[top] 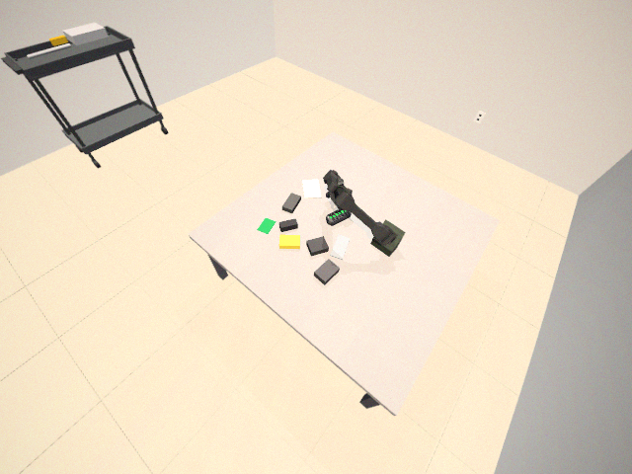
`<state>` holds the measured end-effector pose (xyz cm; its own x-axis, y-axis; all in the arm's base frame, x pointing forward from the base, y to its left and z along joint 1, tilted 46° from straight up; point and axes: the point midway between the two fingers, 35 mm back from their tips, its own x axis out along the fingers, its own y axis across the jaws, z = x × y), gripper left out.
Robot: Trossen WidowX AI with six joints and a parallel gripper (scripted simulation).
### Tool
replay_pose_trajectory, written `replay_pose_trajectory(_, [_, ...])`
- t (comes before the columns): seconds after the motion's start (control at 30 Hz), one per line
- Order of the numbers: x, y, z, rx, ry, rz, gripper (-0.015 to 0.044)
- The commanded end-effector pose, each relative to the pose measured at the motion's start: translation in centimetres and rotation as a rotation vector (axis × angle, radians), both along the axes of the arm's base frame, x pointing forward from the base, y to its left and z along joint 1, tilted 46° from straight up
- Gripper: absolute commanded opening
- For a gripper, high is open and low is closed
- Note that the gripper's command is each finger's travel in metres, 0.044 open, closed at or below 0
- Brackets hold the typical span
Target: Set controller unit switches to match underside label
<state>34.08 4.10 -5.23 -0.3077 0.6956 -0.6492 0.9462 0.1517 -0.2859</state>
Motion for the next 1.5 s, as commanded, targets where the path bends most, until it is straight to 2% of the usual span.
replay_pose_trajectory(0.0, [-1.0,0.2,0.0,0.003,0.015,0.005,0.0])
replay_pose_trajectory(0.87, [-4.3,0.4,0.3,0.003,0.017,0.005,0.0])
replay_pose_trajectory(0.9, [-2.9,-0.1,0.5,-0.001,-0.01,-0.007,0.0])
replay_pose_trajectory(1.2, [1.9,-3.2,3.0,0.0,0.01,0.003,0.0])
replay_pose_trajectory(1.47, [2.1,-3.9,3.4,0.0,0.035,-0.017,0.0])
